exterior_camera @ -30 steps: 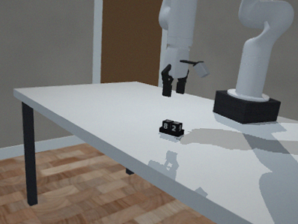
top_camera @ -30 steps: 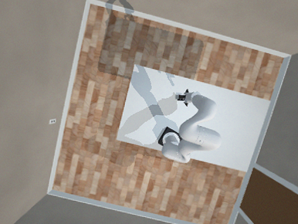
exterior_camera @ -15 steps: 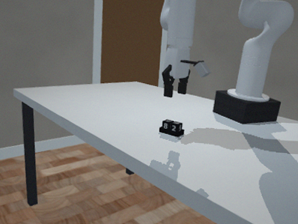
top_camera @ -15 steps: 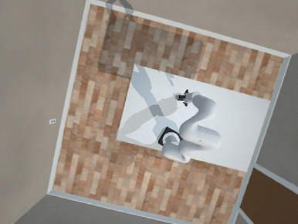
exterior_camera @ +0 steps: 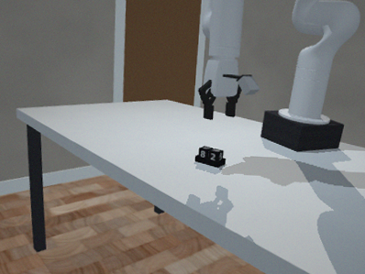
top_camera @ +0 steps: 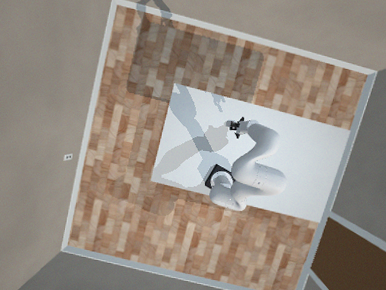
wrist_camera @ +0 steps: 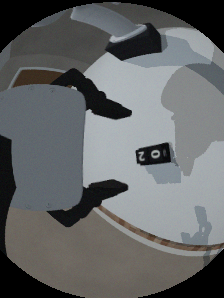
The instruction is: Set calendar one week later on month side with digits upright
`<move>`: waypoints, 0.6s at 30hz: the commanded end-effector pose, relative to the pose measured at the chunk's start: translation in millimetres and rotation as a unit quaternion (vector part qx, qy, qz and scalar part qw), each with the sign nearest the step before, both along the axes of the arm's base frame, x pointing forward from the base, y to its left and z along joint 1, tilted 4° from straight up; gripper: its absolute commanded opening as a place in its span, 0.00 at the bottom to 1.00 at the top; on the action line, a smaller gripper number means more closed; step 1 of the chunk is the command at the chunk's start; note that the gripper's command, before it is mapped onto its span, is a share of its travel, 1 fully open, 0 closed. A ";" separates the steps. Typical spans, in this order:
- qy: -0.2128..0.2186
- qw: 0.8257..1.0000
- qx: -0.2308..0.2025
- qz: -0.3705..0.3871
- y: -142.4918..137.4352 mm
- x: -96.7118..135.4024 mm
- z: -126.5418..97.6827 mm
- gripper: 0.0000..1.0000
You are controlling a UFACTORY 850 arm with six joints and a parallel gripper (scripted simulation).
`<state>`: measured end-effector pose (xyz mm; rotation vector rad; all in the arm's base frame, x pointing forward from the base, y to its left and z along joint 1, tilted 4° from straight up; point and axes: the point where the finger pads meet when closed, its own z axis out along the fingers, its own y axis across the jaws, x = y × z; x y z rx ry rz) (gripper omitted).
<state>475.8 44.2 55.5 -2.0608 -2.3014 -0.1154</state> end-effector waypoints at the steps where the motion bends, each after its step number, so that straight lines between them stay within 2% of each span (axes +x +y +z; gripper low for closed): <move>1: 0.004 0.998 0.004 -0.070 6.4 -5.3 -0.1 1.00; 7: 0.017 0.978 0.013 -0.206 17.5 -17.6 -1.7 1.00; 10: 0.017 0.978 0.013 -0.207 17.6 -17.7 -1.7 1.00; 12: 0.025 0.958 0.017 -0.284 23.2 -24.9 -2.5 1.00; 15: 0.028 0.949 0.019 -0.314 25.4 -27.8 -2.9 1.00; 16: 0.032 0.934 0.021 -0.355 28.1 -31.8 -3.4 1.00; 18: 0.036 0.920 0.022 -0.389 30.3 -35.2 -3.8 1.00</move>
